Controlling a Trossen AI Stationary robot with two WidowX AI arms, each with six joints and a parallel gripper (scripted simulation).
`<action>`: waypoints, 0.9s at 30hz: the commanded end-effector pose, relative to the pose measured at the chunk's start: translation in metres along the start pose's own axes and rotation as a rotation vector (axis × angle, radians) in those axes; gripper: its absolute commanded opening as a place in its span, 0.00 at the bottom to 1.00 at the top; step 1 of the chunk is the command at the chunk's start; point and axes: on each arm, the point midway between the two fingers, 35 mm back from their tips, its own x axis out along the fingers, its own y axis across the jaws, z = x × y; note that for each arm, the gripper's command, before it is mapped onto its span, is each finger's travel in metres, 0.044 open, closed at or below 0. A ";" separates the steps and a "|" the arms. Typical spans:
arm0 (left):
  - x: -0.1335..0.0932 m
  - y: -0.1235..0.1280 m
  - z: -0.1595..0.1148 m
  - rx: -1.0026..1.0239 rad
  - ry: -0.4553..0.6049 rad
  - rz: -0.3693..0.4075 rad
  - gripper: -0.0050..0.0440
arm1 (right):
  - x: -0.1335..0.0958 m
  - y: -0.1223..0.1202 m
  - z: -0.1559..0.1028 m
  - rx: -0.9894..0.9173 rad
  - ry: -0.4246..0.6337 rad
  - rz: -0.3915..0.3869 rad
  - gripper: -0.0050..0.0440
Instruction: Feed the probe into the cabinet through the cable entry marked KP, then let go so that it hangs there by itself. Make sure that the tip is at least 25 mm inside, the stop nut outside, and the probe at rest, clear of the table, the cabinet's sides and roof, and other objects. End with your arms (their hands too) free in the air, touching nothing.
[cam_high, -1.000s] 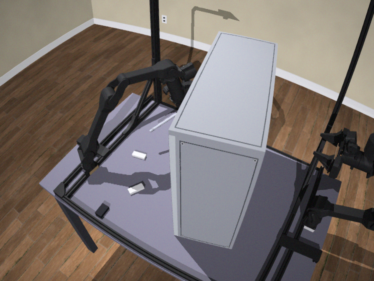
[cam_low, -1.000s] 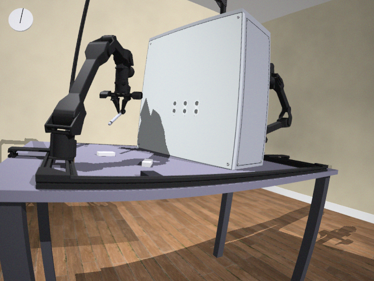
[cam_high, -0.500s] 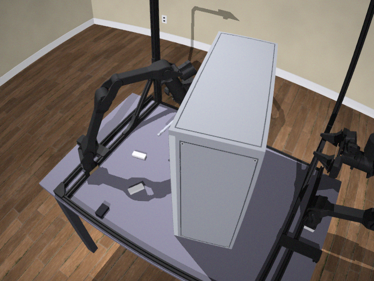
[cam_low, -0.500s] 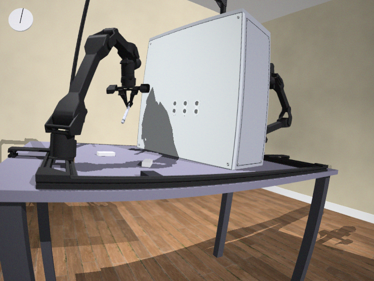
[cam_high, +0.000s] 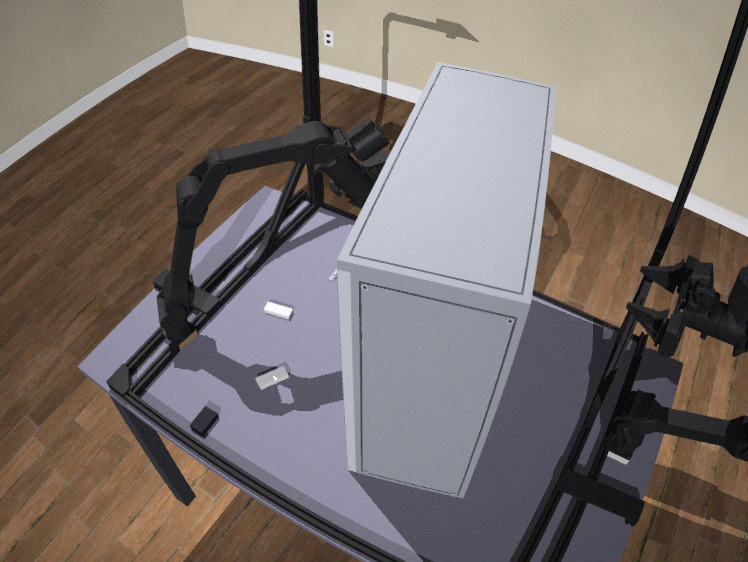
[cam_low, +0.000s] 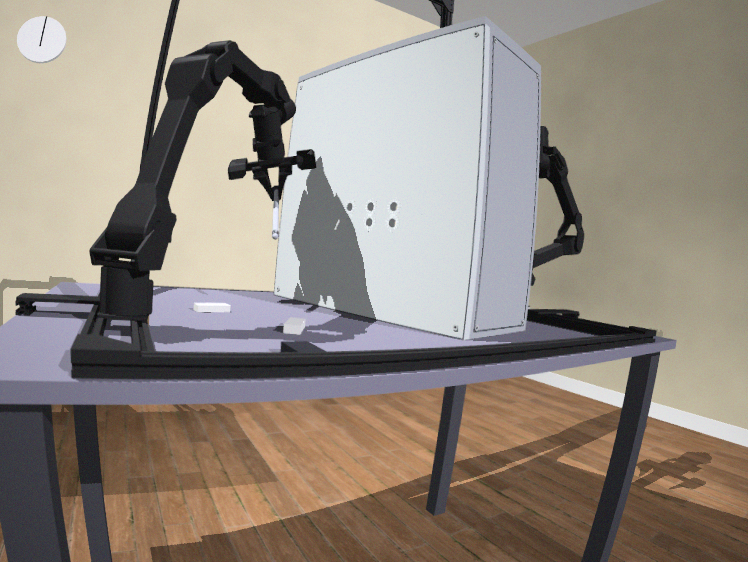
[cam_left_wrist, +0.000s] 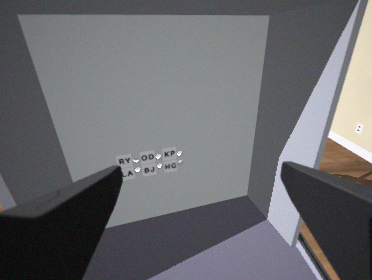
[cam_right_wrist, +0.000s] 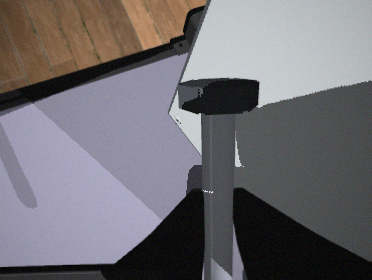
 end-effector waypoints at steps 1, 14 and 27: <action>0.000 0.000 0.000 0.001 0.001 -0.001 1.00 | -0.012 -0.012 -0.002 -0.022 -0.032 -0.036 0.10; 0.000 0.000 0.000 0.001 0.001 -0.001 1.00 | -0.039 -0.046 -0.006 -0.093 -0.113 -0.142 0.10; 0.000 0.000 0.000 0.001 0.001 -0.001 1.00 | -0.069 -0.077 -0.014 -0.166 -0.176 -0.262 0.10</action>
